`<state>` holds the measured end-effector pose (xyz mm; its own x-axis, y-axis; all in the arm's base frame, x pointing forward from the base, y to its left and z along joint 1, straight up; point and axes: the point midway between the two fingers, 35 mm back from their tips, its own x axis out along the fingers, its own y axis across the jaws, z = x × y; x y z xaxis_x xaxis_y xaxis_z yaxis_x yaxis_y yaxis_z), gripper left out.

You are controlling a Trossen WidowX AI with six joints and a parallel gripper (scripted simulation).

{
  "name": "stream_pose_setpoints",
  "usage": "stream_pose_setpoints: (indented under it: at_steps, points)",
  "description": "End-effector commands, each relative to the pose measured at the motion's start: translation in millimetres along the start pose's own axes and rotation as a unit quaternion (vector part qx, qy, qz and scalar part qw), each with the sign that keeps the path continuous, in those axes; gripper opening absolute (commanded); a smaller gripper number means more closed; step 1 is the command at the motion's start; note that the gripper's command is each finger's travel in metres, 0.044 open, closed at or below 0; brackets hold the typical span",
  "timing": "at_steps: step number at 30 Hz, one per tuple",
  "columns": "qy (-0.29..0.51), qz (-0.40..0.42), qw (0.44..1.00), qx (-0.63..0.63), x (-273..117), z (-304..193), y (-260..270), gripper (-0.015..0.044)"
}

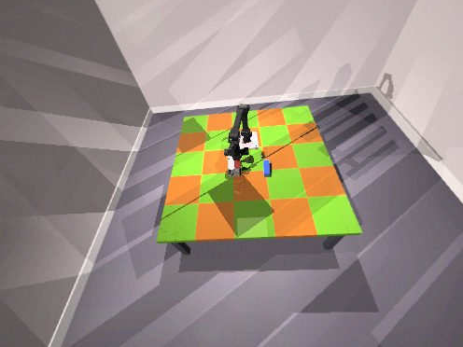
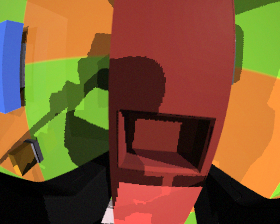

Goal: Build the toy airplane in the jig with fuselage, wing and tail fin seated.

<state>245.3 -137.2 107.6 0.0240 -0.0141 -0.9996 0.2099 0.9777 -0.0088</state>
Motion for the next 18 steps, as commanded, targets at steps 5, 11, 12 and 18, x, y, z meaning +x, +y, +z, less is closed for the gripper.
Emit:
stream_pose_setpoints:
  at_steps: [5,11,12,18]
  points:
    - [0.000,-0.002,1.000,-0.003,10,-6,-22,0.0000]
    - [0.001,-0.003,1.000,-0.003,17,-12,-39,0.0000]
    - [0.001,-0.003,1.000,-0.003,18,-13,-40,0.0000]
    - [0.001,-0.003,1.000,-0.003,18,-13,-41,0.0131]
